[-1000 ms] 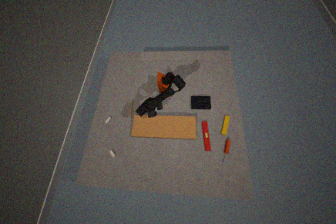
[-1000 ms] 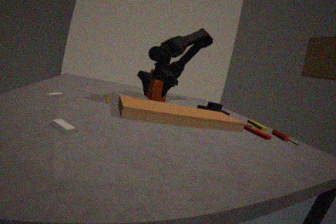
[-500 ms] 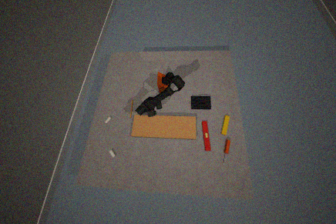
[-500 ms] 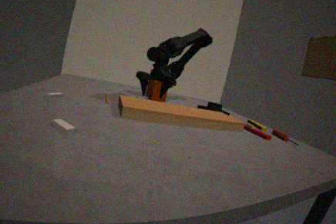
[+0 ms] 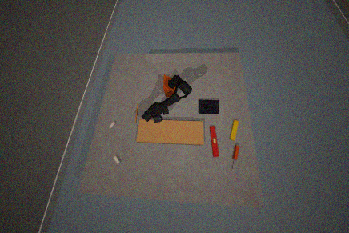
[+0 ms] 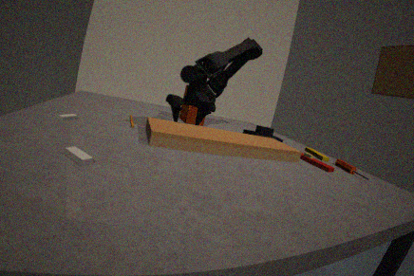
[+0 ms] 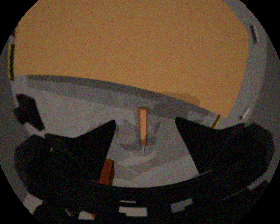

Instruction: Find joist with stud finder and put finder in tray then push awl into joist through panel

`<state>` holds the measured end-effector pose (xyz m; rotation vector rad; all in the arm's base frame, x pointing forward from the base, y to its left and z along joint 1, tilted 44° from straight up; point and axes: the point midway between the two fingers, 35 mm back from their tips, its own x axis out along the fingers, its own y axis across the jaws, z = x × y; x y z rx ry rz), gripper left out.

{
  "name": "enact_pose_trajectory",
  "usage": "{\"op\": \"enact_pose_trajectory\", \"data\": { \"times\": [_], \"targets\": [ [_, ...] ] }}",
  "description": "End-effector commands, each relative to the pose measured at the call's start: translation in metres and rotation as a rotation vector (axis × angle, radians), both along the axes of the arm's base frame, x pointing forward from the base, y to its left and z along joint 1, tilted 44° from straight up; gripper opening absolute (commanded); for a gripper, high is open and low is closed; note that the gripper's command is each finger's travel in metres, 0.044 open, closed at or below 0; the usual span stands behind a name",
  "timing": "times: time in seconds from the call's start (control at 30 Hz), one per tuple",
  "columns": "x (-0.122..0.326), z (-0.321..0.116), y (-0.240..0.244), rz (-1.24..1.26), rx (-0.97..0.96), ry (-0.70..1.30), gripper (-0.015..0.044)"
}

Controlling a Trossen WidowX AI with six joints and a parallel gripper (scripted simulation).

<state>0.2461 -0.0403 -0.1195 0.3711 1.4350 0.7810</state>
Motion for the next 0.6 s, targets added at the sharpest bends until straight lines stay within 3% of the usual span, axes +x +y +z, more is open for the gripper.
{"op": "enact_pose_trajectory", "data": {
  "times": [0.0,0.4,0.57],
  "targets": [
    [-0.0028,-0.0050,0.0071,-0.003,0.007,0.008,0.0440],
    [-0.0035,-0.0143,0.0169,-0.002,0.009,0.008,0.0440],
    [-0.0035,-0.0143,0.0169,-0.002,0.009,0.008,0.0309]
  ]
}}
